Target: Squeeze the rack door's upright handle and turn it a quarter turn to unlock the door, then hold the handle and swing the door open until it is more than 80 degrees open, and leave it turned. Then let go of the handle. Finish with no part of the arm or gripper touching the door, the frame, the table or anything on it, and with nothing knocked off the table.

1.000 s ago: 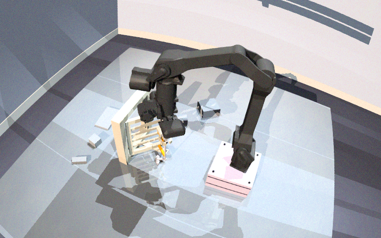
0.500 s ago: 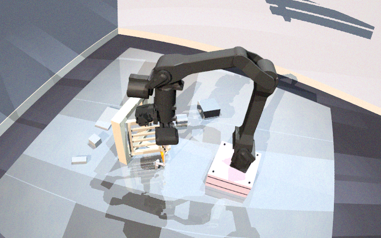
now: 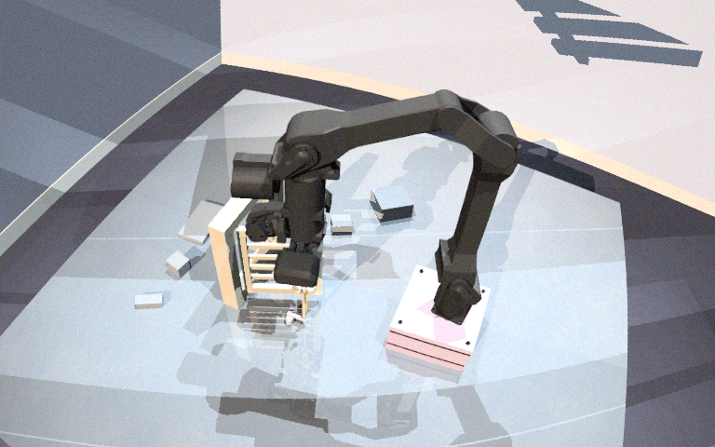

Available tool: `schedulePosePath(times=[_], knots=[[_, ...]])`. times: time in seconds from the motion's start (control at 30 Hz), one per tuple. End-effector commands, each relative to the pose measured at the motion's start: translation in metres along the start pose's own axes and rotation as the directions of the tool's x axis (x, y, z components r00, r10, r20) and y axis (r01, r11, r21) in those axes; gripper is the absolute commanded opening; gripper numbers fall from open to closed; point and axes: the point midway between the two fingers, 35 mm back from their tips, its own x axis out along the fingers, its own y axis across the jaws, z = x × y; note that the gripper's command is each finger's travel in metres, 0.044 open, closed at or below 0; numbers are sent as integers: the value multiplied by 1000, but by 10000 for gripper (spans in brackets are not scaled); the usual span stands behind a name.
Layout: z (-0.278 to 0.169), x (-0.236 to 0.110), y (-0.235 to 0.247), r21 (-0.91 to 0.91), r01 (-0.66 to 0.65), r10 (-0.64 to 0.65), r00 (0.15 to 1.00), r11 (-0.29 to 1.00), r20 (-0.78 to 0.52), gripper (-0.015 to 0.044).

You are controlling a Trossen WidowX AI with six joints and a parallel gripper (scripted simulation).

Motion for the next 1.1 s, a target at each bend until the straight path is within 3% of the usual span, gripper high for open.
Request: schedulePosePath(times=[0.0,0.83,1.07], knots=[[2,-1,6,75,1,-1,1000,997,2,11],[25,-1,48,438,-4,2,1000,899,4,11],[27,-1,51,458,-4,3,1000,889,4,11]])
